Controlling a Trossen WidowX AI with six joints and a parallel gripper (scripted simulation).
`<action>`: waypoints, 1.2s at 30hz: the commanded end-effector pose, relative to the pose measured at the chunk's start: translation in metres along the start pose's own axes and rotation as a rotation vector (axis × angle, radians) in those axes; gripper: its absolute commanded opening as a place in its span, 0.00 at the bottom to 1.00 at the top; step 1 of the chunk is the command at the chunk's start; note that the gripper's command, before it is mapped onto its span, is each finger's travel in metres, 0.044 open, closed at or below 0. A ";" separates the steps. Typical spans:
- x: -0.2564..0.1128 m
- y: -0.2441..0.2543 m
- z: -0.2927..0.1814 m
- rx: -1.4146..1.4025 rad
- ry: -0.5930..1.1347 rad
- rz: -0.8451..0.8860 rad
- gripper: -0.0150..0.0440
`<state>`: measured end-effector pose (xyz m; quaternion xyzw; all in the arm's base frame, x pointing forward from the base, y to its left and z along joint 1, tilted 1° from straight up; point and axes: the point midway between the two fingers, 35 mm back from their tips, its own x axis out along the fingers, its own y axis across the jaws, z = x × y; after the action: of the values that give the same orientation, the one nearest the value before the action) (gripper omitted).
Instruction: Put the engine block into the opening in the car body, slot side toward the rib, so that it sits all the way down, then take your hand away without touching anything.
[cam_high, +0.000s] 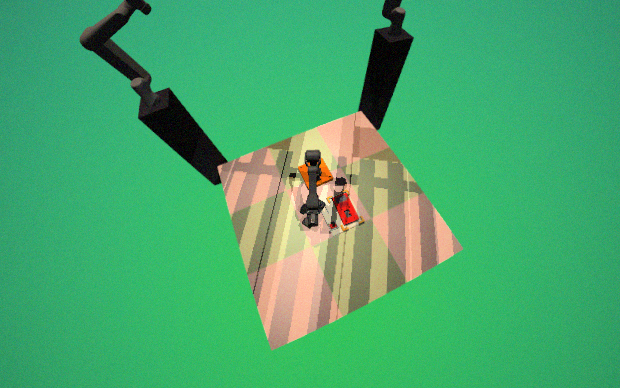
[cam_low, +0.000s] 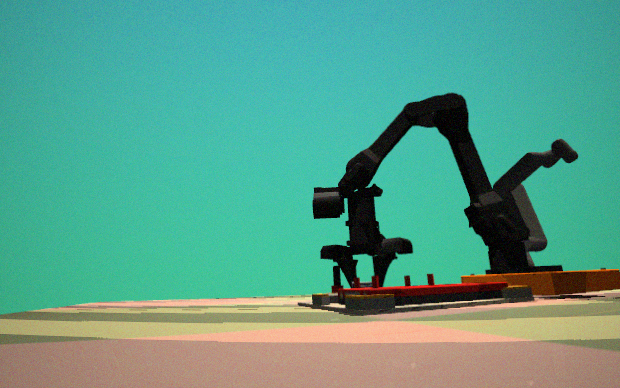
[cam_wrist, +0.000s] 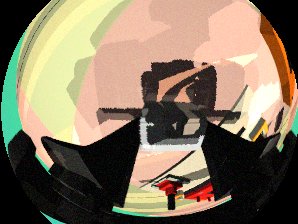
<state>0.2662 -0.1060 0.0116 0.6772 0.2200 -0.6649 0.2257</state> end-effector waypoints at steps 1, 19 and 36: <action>0.000 0.000 0.000 0.000 -0.001 -0.001 0.74; -0.026 0.000 0.000 0.005 -0.001 -0.004 1.00; -0.041 0.000 0.001 0.002 -0.004 -0.006 1.00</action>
<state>0.2652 -0.1061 0.0531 0.6759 0.2207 -0.6666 0.2239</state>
